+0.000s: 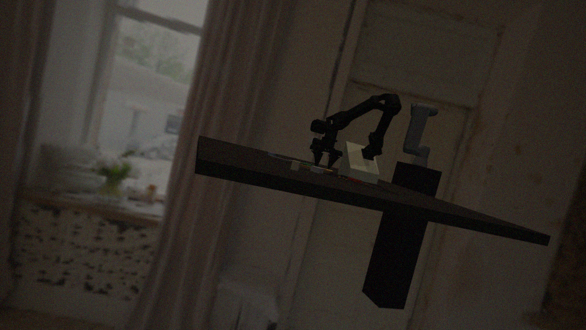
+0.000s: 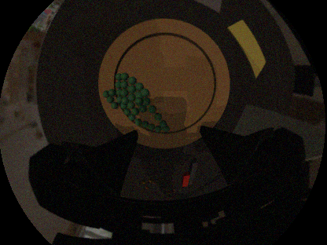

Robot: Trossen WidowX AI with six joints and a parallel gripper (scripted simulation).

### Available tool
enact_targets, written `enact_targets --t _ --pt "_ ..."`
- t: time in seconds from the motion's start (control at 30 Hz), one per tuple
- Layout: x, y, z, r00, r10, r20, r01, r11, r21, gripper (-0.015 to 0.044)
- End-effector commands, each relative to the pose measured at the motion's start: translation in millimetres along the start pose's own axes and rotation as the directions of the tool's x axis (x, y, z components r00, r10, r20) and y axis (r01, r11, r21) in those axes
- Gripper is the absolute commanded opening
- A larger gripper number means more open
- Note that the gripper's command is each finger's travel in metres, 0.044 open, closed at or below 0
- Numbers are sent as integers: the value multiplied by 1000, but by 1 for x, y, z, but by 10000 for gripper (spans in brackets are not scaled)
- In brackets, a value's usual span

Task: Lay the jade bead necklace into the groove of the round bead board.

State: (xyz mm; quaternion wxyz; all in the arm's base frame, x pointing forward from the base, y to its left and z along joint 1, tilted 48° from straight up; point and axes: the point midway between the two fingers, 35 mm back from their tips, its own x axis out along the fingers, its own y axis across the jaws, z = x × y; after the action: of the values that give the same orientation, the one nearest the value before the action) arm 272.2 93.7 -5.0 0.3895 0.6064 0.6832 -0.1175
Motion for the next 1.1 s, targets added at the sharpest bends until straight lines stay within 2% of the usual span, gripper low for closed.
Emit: enact_targets --t 0.0,0.23,0.3,0.53,0.63,1.0,1.07 --pt "-1 1 -1 1000 2 -3 -2 1000 -7 440" --pt "-1 1 -1 1000 2 -3 -2 1000 -7 440" --pt "-3 2 1 1000 2 -2 -2 999 -49 387" --pt "-30 13 19 1000 2 0 -2 877 -481 204" --pt "-33 14 21 1000 2 -1 -2 855 -518 125" --pt "-17 14 21 1000 2 -1 -3 855 -518 120" --pt "-24 18 20 1000 12 5 -8 848 -530 120"
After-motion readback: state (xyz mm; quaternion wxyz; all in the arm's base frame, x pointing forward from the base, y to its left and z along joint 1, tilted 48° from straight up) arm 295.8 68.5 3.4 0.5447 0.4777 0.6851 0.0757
